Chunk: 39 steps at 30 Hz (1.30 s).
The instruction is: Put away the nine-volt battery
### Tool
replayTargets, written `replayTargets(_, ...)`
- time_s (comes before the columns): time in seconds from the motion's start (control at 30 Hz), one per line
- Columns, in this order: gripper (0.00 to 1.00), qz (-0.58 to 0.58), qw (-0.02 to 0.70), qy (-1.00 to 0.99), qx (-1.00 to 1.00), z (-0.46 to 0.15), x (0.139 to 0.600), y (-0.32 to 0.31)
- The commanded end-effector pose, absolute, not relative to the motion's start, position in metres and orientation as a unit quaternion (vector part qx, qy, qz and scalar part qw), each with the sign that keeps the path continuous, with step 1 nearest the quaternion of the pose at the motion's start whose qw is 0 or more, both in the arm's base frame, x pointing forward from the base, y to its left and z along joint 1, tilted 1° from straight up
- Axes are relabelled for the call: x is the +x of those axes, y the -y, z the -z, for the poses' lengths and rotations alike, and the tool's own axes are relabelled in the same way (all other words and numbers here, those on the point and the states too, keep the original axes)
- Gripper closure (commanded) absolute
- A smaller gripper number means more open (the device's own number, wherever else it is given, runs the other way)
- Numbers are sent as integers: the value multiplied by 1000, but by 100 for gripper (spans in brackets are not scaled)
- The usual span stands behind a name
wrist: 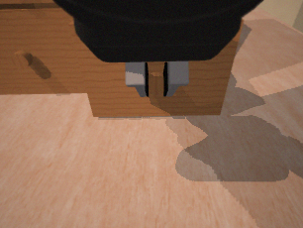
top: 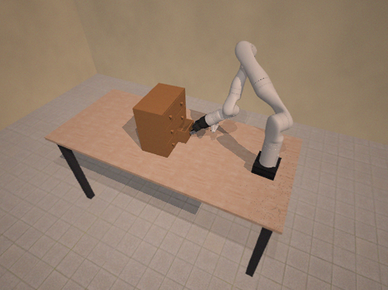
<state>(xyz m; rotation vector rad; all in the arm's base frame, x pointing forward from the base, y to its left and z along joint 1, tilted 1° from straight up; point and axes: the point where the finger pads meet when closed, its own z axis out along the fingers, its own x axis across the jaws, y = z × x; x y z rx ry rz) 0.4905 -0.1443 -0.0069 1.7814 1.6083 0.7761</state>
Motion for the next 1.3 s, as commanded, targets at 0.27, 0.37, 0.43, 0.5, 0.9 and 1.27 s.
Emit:
replayTargets(0.27,63,-294,306,-607,672,6,497,145)
replayTargets(0.37,63,-294,306,-607,672,6,498,145)
replayTargets(0.43,63,-294,306,-607,672,6,500,145)
replayTargets(0.5,63,-294,306,-607,672,6,501,145)
replayTargets(0.9,63,-294,306,-607,672,6,508,146)
replayTargets(1.27,63,-294,306,-607,672,6,515,147)
